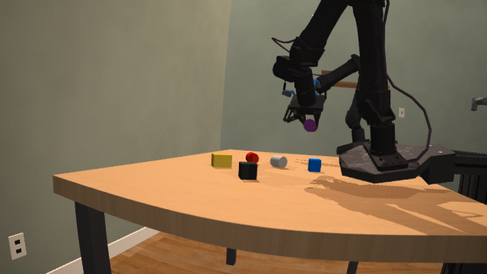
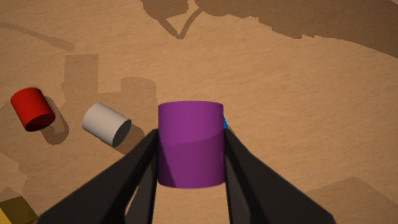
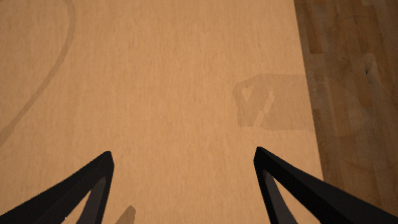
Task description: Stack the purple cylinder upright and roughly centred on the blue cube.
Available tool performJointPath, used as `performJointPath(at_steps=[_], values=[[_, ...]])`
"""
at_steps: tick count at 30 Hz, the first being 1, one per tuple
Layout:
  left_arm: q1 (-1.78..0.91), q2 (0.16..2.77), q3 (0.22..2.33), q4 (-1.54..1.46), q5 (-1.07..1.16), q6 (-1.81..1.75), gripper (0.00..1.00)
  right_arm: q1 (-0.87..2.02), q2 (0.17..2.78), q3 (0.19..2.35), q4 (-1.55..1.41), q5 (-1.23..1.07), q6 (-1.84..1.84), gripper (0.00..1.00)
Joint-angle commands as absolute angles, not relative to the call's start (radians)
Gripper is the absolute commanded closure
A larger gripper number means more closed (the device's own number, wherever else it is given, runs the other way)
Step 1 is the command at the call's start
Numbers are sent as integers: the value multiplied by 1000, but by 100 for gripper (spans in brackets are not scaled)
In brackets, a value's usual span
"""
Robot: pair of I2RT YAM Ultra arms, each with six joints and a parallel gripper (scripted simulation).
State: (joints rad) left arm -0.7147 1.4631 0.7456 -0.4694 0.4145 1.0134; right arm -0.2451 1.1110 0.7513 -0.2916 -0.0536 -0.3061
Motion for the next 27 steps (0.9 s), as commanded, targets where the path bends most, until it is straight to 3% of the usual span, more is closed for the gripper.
performJointPath(at_steps=[1,12,27], values=[[-782,1417,712,-424,359,892,66,-255,1078,790,-299,-74,-313,0],[-846,1412,721,-488,281,889,66,-249,1088,780,-290,-66,-308,0],[-1116,1612,1039,-898,-244,956,66,-249,1088,780,-290,-66,-308,0]])
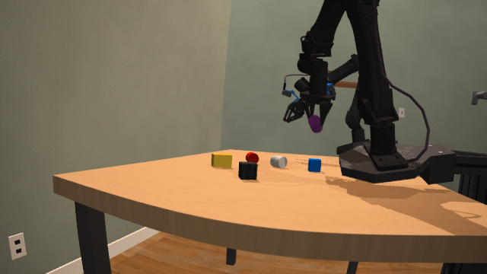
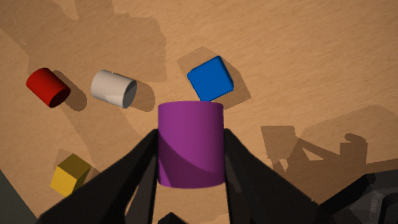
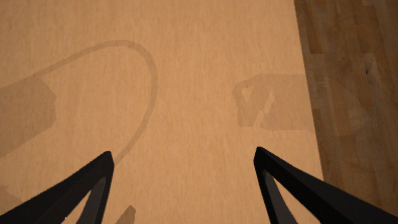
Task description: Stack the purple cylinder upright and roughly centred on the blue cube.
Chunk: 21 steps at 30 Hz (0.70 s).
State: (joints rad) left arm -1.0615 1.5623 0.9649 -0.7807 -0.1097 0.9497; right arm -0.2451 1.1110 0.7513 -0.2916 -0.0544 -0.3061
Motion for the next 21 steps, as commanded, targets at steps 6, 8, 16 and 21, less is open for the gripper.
performJointPath(at_steps=[6,8,16,21], values=[[-1224,1749,1174,-1049,-418,943,66,-249,1088,780,-290,-66,-308,0],[-1257,1797,1216,-1101,-475,936,66,-249,1088,780,-290,-66,-308,0],[-1361,1975,1352,-1301,-668,898,66,-249,1088,780,-290,-66,-308,0],[-1422,2117,1443,-1439,-775,849,66,-249,1088,780,-290,-66,-308,0]])
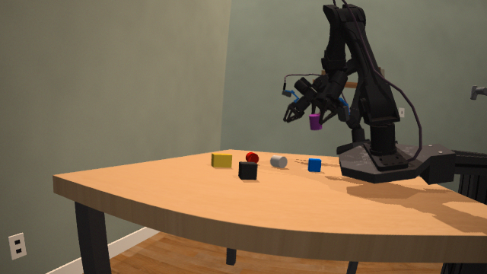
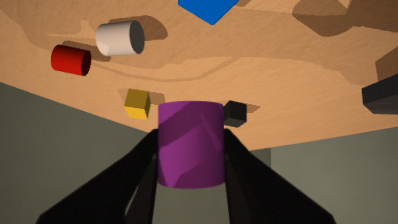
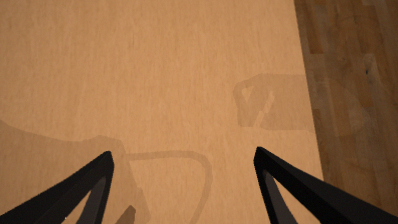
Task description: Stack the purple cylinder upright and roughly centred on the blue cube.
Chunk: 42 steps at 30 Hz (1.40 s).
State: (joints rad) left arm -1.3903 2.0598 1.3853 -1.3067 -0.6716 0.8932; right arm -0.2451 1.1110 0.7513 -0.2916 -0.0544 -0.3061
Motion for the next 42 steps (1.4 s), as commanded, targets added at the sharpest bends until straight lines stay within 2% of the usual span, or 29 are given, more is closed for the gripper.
performJointPath(at_steps=[1,12,18,42], values=[[-1431,2143,1458,-1462,-790,837,66,-249,1088,780,-290,-66,-308,0],[-1470,2293,1538,-1563,-826,754,66,-249,1088,780,-290,-66,-308,0],[-1470,2265,1545,-1566,-832,764,66,-249,1088,780,-290,-66,-308,0],[-1449,2331,1451,-1429,-838,779,66,-249,1088,780,-290,-66,-308,0]])
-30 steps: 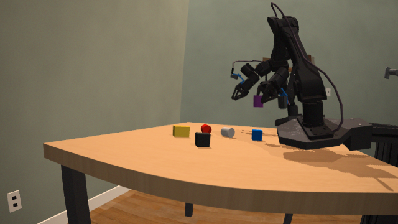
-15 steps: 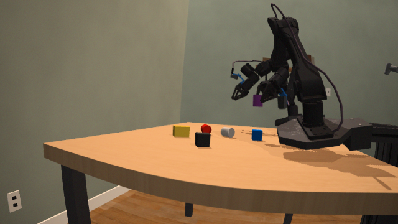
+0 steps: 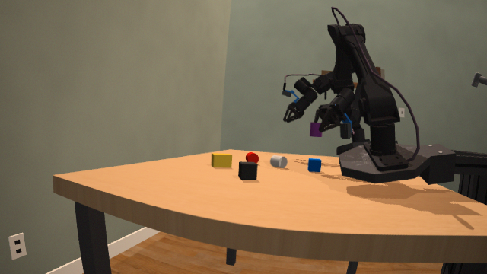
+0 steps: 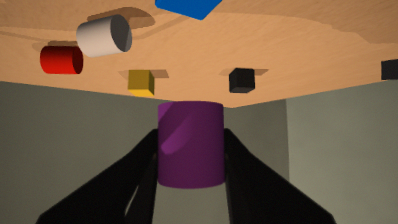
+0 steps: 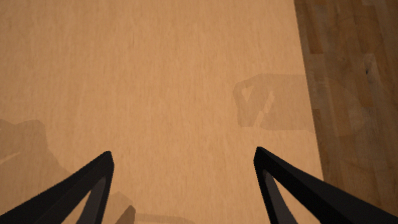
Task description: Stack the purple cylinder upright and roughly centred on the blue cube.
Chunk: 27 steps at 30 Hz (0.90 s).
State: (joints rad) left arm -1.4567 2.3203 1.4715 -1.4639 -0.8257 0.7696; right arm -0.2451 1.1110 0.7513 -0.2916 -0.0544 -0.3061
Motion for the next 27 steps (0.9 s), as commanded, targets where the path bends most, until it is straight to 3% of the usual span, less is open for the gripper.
performJointPath(at_steps=[1,27], values=[[-1448,2335,1447,-1420,-839,780,66,-249,1088,780,-290,-66,-308,0],[-1434,2423,1389,-1263,-848,796,66,-249,1088,780,-290,-66,-308,0]])
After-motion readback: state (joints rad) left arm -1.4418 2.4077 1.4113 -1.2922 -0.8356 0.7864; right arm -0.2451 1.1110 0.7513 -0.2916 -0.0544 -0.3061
